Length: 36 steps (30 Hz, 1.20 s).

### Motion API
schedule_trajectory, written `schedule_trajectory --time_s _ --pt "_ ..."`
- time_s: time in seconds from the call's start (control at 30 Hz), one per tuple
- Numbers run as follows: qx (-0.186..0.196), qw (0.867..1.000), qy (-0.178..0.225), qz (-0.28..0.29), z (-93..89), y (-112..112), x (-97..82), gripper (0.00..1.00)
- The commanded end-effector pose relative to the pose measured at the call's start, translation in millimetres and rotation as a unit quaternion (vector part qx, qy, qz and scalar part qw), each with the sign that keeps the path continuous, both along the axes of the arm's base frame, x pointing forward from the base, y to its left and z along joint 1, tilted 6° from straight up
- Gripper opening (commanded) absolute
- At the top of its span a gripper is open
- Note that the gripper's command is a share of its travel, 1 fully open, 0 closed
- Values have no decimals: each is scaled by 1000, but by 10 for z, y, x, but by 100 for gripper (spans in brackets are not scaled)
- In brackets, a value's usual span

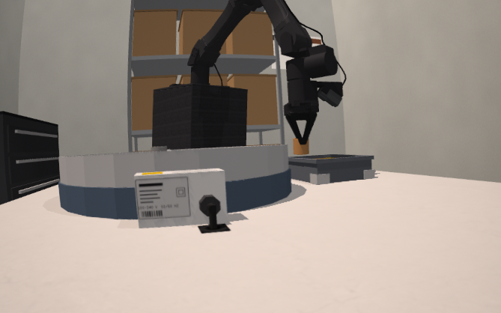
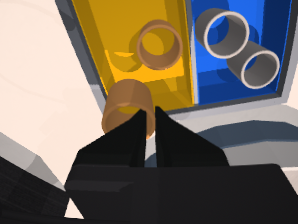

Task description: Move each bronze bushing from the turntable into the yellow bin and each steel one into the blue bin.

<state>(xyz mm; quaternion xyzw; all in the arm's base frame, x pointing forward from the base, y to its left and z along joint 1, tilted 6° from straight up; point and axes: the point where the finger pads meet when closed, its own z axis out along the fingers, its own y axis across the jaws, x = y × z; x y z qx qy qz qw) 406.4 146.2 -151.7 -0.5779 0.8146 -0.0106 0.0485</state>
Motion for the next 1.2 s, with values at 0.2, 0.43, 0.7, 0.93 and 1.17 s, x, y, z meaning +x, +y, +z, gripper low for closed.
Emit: schedule_trajectory --time_s 0.2,0.43,0.7,0.93,1.17 --pt "1 1000 -3 0 30 36 28 0" --pt "1 1000 -3 0 30 36 28 0" --pt "1 1000 -3 0 30 36 28 0" --pt "0 1000 1 -1 -38 -3 -18 0" --pt "1 1000 -2 -1 6 -6 13 0"
